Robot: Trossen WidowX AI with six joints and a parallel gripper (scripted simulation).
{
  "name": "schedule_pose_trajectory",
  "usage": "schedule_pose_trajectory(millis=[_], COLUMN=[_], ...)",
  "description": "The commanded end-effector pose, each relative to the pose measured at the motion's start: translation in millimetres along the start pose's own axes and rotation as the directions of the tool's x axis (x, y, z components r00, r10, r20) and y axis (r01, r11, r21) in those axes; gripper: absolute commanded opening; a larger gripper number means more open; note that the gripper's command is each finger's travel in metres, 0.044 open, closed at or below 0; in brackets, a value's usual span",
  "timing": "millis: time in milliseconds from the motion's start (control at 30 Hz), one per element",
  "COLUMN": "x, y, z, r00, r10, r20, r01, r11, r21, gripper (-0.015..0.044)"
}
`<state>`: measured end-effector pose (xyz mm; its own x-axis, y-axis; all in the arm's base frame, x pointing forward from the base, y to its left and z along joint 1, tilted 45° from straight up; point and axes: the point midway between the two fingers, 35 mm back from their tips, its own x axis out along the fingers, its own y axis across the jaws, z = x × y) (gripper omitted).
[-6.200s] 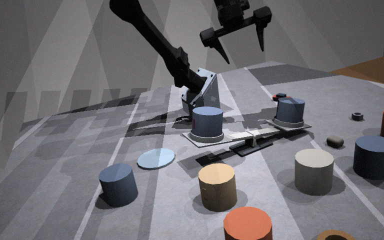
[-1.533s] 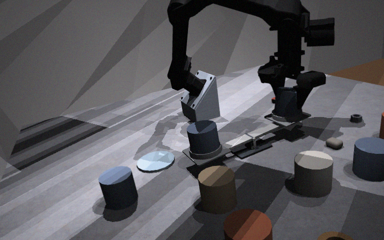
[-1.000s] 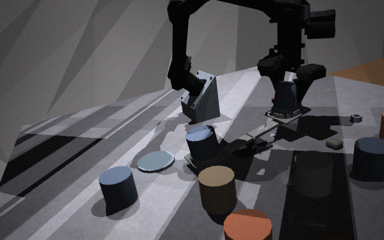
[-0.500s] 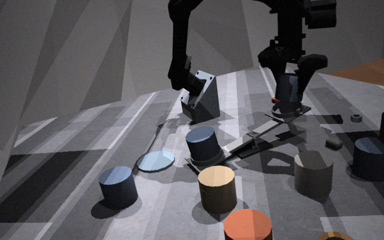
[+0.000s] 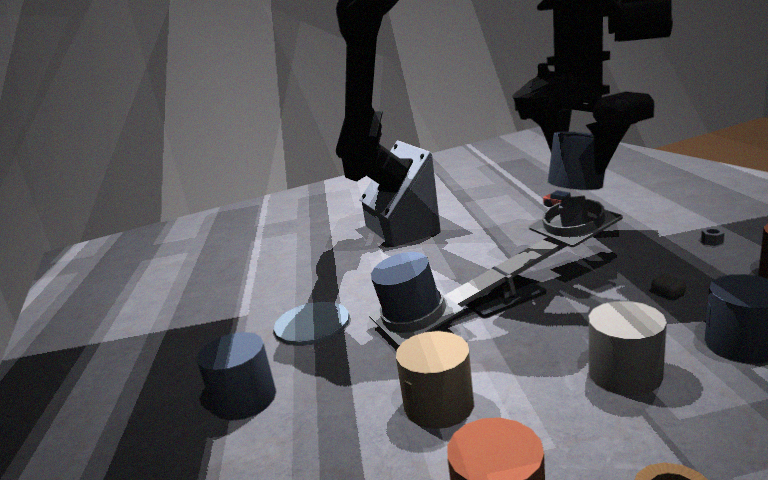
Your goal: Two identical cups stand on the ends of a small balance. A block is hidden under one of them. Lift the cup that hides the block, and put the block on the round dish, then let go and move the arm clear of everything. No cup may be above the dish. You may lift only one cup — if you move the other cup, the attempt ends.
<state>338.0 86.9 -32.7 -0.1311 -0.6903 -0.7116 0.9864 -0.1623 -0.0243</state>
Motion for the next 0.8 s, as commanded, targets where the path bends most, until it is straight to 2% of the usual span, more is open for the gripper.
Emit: schedule_pose_trajectory(millis=[0,567,767], x=[-10,-32,-24], y=[0,-4,-4], z=[-2,0,2], r00=[1.0,1.0,1.0], r10=[0.009,0.008,0.0], r20=[-0.011,-0.01,0.002], r01=[-0.009,-0.008,0.0], r11=[1.0,1.0,1.0], r21=[0.007,0.007,0.0], gripper=[0.0,0.0,0.0])
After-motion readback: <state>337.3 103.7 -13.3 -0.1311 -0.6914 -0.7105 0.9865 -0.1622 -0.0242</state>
